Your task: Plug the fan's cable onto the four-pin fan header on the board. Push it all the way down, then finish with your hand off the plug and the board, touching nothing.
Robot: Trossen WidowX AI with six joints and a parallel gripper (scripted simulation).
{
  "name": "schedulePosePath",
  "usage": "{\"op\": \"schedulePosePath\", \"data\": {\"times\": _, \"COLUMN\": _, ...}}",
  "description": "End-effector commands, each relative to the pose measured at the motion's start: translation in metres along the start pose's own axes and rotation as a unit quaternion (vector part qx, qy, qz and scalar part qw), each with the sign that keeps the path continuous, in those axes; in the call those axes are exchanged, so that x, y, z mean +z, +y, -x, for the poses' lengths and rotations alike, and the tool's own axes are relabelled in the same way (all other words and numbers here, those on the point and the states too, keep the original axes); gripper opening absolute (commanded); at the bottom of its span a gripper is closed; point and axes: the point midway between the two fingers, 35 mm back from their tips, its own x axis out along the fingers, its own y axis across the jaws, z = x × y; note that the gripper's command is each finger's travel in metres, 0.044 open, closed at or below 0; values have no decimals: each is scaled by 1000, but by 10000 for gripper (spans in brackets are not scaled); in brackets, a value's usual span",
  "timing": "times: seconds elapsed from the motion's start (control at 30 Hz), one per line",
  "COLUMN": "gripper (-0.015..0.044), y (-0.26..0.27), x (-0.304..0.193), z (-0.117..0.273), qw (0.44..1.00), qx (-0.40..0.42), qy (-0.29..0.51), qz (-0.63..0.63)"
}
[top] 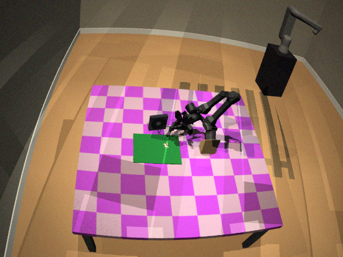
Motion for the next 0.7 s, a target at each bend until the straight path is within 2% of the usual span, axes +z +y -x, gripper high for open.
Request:
{"op": "schedulePosePath", "data": {"times": 0.0, "gripper": 0, "y": -1, "x": 1, "z": 0, "qw": 1000, "qx": -1, "qy": 1, "qz": -1}}
{"op": "schedulePosePath", "data": {"times": 0.67, "gripper": 0, "y": 0, "x": 0, "z": 1, "qw": 1000, "qx": 0, "qy": -1, "qz": 1}}
